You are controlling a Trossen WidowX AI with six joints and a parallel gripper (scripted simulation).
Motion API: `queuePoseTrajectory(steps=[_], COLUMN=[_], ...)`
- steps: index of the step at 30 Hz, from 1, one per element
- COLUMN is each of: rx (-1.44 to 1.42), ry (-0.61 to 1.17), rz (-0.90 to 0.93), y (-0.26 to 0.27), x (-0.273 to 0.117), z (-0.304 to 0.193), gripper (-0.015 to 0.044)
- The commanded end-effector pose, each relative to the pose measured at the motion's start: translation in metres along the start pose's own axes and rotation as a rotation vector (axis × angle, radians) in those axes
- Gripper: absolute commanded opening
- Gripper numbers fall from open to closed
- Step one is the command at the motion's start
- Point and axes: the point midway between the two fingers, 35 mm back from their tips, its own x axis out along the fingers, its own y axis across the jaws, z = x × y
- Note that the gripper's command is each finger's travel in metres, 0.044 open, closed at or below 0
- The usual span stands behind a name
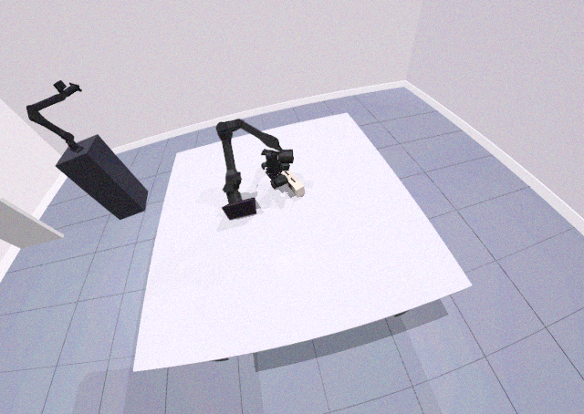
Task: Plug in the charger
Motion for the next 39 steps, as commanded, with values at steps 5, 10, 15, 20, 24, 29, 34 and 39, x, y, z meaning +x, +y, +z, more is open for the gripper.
queuePoseTrajectory(steps=[5, 10, 15, 20, 24, 29, 34, 39], rx=[0.0, 0.0, 0.0, 0.0, 0.0, 0.0, 0.0, 0.0], ry=[-0.007, -0.007, -0.007, -0.007, -0.007, -0.007, -0.007, -0.007], rz=[0.001, 0.001, 0.001, 0.001, 0.001, 0.001, 0.001, 0.001], y=[0.0003, 0.0004, 0.0004, 0.0004, 0.0004, 0.0004, 0.0004, 0.0004], x=[-0.0012, -0.0012, -0.0013, -0.0013, -0.0013, -0.0014, -0.0014, -0.0015], z=[0.0032, 0.0036, 0.0041, 0.0045, 0.0049, 0.0053, 0.0058, 0.0062], gripper=[0.0, 0.0, 0.0, 0.0, 0.0, 0.0, 0.0, 0.0])
